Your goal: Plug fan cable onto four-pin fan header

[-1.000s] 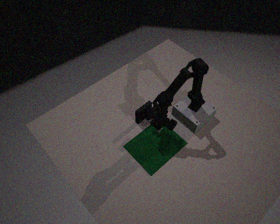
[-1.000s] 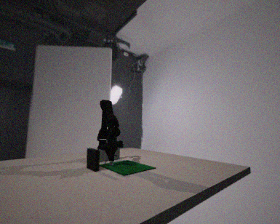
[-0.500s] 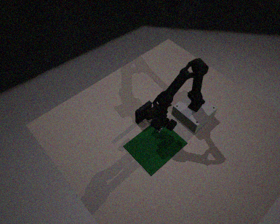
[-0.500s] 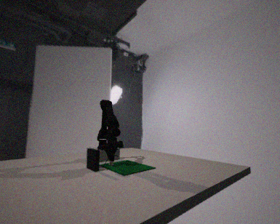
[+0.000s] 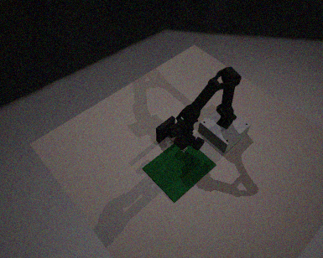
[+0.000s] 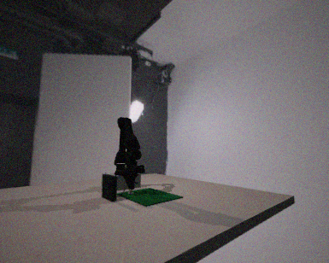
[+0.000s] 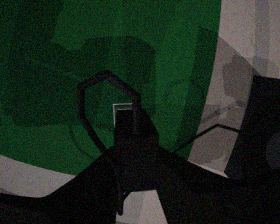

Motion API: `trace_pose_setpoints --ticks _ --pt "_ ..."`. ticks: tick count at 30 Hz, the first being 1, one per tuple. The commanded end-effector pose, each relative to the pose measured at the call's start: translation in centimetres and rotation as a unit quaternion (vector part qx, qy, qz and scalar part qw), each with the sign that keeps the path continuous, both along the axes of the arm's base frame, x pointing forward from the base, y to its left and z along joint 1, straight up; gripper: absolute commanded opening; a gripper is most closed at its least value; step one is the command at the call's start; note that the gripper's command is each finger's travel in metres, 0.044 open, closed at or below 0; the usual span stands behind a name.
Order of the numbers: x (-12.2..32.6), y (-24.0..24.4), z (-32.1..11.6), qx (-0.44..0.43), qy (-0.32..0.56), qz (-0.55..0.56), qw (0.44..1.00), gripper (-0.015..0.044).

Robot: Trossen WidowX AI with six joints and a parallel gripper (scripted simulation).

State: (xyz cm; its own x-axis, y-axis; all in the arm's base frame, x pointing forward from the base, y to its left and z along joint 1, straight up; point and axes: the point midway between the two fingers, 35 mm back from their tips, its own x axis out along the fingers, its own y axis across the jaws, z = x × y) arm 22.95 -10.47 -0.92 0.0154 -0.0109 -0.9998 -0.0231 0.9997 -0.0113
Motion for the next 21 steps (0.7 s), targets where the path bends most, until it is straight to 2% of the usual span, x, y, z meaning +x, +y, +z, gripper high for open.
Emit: trace_pose_setpoints --ticks 1,21 --pt "-0.27 0.16 0.03 0.002 0.002 0.001 1.0 0.0" --pt "-0.7 0.43 0.1 0.002 0.002 -0.003 1.0 0.0"
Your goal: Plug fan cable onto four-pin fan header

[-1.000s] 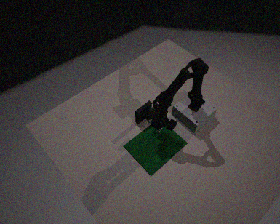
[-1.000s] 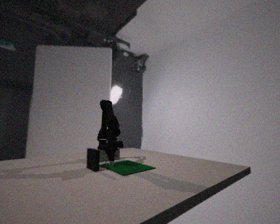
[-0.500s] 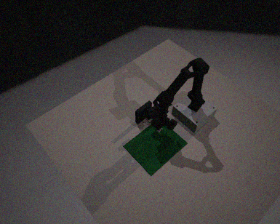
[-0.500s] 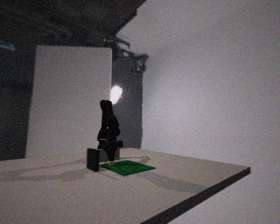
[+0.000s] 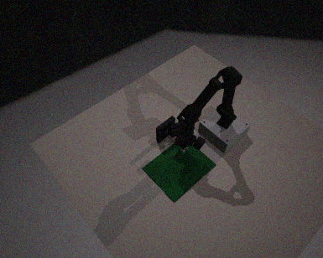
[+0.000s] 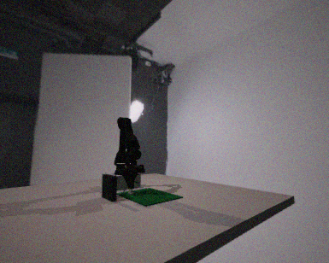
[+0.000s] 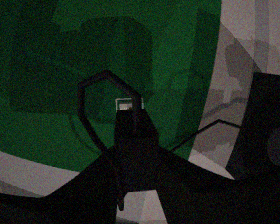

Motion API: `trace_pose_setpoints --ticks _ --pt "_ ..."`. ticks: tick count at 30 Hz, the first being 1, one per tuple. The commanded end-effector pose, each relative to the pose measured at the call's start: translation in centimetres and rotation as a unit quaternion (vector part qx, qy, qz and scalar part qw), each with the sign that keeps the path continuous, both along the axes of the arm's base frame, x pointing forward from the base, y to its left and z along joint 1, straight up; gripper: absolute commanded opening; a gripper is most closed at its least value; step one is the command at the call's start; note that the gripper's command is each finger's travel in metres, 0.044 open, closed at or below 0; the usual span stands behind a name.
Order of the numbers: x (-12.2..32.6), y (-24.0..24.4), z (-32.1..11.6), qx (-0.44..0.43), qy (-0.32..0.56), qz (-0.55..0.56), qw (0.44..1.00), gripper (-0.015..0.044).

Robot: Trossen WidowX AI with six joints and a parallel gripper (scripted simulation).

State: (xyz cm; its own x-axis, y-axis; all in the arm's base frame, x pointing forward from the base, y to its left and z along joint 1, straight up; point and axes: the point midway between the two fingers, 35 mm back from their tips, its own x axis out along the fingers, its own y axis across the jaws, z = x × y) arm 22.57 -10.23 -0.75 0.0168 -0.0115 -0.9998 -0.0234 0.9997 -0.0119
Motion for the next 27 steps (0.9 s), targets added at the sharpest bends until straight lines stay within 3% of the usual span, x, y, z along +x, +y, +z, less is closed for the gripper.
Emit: trace_pose_setpoints --ticks 1,27 --pt "-0.34 0.2 -0.07 0.002 0.003 -0.004 1.0 0.0" --pt "-0.07 -0.03 -0.04 0.002 0.003 0.001 1.0 0.0"
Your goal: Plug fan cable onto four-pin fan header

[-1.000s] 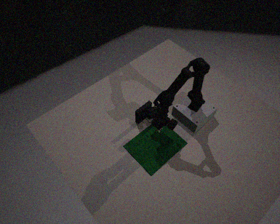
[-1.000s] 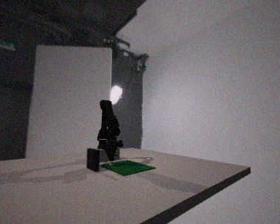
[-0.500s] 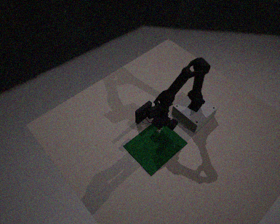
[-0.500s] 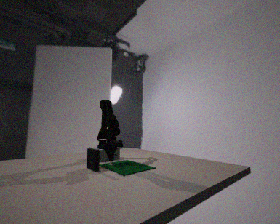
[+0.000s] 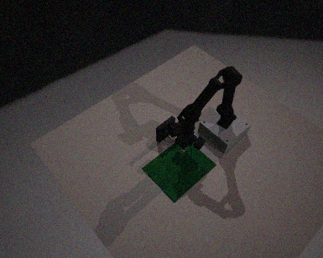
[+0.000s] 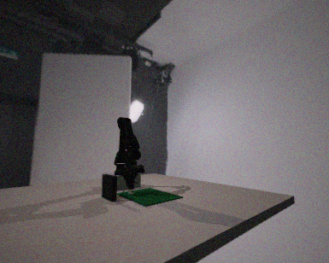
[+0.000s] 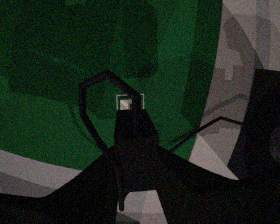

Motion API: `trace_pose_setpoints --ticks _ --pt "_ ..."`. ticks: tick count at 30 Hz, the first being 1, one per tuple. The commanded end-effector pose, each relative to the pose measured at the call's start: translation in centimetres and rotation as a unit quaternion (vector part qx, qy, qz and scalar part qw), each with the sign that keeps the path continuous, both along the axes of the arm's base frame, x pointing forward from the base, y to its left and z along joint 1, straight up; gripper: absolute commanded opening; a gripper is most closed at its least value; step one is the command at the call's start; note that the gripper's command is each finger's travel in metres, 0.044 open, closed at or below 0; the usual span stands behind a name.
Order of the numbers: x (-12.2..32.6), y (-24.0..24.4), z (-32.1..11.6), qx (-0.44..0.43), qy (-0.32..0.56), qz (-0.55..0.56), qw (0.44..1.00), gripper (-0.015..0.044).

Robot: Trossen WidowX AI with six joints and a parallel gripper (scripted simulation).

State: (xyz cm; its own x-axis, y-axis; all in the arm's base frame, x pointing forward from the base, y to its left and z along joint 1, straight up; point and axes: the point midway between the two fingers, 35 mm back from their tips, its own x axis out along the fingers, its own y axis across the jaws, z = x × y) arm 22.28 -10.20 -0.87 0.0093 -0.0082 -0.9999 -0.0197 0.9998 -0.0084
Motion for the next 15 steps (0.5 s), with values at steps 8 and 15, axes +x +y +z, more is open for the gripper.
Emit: trace_pose_setpoints --ticks 8,15 --pt "0.41 -0.13 0.09 0.001 -0.001 0.005 1.0 0.0" --pt "0.57 -0.19 0.05 0.001 -0.001 0.005 1.0 0.0"
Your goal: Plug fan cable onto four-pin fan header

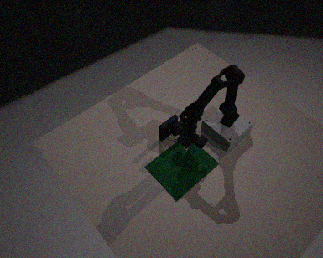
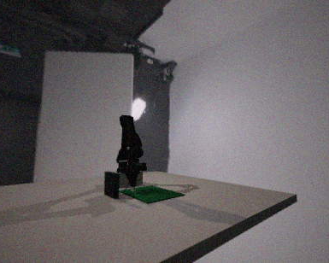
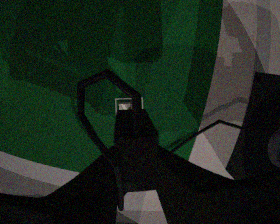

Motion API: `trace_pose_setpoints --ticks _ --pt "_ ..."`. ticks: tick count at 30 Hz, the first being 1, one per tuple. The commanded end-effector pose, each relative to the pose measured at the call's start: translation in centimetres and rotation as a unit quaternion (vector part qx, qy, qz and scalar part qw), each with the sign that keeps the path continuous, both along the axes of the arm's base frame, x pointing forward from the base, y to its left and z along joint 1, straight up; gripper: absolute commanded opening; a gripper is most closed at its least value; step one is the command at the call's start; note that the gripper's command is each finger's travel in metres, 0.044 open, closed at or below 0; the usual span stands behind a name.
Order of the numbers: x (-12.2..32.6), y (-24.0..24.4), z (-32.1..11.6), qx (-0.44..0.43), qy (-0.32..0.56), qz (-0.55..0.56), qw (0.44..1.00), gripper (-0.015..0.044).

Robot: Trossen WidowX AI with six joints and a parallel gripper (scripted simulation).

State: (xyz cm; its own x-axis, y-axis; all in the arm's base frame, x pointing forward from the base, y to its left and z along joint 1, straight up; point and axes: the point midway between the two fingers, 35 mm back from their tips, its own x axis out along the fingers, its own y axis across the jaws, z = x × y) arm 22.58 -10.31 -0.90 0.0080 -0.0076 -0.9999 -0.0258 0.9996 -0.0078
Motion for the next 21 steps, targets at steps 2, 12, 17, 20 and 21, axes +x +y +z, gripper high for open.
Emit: trace_pose_setpoints --ticks 2,12,17,20,21 --pt "0.31 -0.09 0.06 0.0 -0.002 0.002 1.0 0.0" --pt "0.47 -0.14 -0.13 0.0 -0.002 0.001 1.0 0.0" --pt "0.43 -0.13 -0.24 0.0 -0.002 0.0 1.0 0.0" --pt "0.37 -0.11 -0.29 0.0 -0.002 -0.001 1.0 0.0" --pt "0.35 -0.11 -0.3 0.0 -0.002 -0.002 1.0 0.0"
